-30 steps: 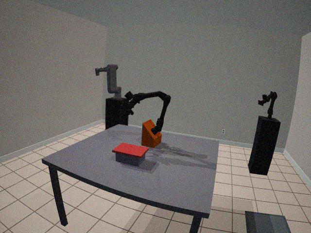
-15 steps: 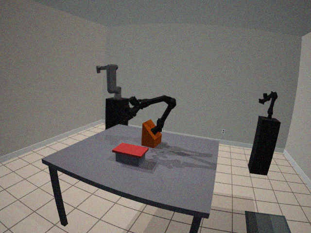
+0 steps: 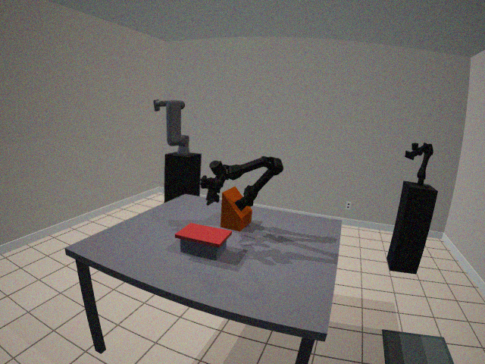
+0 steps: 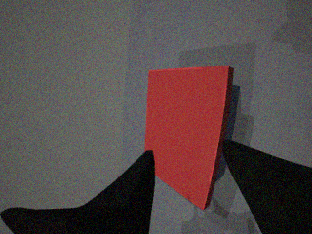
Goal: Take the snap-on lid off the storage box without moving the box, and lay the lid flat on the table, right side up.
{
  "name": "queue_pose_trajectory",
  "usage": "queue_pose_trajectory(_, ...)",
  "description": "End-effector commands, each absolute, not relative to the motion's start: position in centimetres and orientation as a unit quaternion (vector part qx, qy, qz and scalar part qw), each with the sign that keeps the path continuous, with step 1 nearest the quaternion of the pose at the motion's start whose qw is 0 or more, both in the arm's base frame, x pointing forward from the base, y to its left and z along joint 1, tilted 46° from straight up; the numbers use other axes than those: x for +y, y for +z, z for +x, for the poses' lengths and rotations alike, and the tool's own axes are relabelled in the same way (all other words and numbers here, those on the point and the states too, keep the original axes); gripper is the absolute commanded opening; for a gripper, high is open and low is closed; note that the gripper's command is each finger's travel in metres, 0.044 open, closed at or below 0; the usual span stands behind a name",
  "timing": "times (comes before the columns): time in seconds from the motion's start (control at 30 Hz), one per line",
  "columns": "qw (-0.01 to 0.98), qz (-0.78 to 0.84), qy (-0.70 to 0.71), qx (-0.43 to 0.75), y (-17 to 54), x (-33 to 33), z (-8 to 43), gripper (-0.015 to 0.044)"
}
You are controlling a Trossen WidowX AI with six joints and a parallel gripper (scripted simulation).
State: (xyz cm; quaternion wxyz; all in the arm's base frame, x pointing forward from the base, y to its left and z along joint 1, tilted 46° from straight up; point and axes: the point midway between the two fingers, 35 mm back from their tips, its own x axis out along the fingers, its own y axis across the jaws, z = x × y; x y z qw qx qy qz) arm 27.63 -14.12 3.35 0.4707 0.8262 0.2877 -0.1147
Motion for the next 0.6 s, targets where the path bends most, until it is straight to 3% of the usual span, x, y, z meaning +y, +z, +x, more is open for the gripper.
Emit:
queue_pose_trajectory(0.0,0.368,0.875,-0.092,0.302,4.3,-9.8,27.4,0.0235)
queue_pose_trajectory(0.57,0.369,0.873,-0.094,0.304,2.4,-8.4,27.8,0.0235)
